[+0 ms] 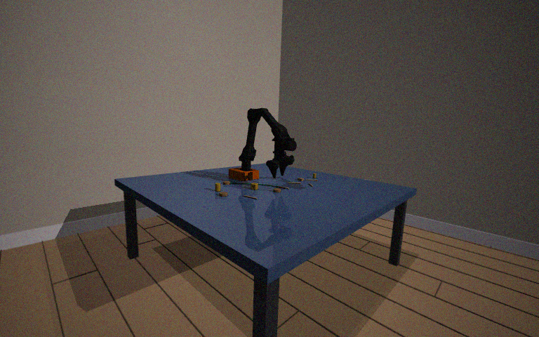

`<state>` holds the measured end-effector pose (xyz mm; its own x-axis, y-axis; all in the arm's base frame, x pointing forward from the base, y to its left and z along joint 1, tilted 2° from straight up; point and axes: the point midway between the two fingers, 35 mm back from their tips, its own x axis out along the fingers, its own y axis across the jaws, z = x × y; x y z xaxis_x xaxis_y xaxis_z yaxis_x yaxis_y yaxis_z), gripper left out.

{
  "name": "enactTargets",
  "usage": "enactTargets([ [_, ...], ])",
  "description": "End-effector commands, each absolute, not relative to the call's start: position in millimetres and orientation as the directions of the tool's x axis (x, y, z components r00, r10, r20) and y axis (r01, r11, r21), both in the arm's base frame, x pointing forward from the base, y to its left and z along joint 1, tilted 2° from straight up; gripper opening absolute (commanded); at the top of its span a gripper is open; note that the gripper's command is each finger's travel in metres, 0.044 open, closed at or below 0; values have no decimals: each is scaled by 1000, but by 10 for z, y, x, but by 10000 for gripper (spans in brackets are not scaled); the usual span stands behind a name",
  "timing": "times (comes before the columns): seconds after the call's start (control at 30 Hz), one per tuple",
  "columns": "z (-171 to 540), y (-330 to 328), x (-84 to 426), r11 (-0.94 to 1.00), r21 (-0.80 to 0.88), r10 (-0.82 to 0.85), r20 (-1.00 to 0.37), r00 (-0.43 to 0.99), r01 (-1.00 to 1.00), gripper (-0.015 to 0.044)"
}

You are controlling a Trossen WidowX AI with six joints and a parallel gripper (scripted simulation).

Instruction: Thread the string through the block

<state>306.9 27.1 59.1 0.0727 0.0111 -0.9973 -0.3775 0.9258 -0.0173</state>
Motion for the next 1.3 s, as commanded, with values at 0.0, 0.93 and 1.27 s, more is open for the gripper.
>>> enactTargets([
  [0.0, 593, 282, 3066, 935, -20, 6, -997, 71, -355, 414],
  [0.93, 521, 283, 3077, 935, -20, 6, -997, 71, -355, 125],
  [1.27, 356, 285, 3097, 935, -20, 6, -997, 71, -355, 125],
])
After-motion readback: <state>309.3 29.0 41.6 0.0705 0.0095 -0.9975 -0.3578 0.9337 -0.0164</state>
